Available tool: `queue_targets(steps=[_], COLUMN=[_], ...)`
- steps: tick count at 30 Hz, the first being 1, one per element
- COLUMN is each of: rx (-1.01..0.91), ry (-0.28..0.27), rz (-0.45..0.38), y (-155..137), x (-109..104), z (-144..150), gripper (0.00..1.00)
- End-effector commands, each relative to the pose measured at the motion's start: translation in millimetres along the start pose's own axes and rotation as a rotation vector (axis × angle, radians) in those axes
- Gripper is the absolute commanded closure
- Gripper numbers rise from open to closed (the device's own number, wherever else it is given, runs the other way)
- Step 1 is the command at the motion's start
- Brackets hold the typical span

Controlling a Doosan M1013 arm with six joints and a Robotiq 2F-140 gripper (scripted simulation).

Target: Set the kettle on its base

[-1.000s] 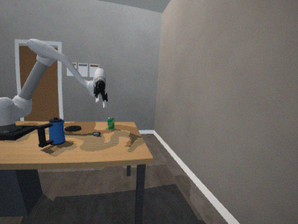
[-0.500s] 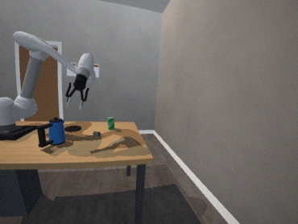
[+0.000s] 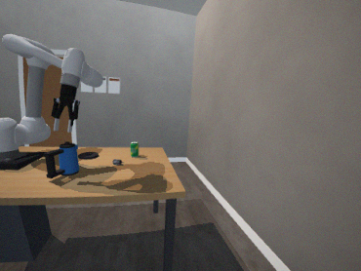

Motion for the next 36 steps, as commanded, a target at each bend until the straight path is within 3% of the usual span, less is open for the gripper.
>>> queue_targets(steps=[1,12,36], rx=[0.093,0.245,0.276], ry=[-0.004,-0.013,-0.014], rz=[-0.074,-0.187,-0.210], y=[9.5,17.8,19.1], x=[-1.8,-6.9,-8.3], z=[18.6,44.2,49.2], gripper=[0.48,0.48,0.48])
Point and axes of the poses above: the point where the finger pads meet when closed, its own x axis out along the fingers, its own z axis across the jaws, y = z × x, the point moved 8 cm from there along -x, back along the fingers, and after that the axes turned 14 degrees about x, right-handed, at the moved point
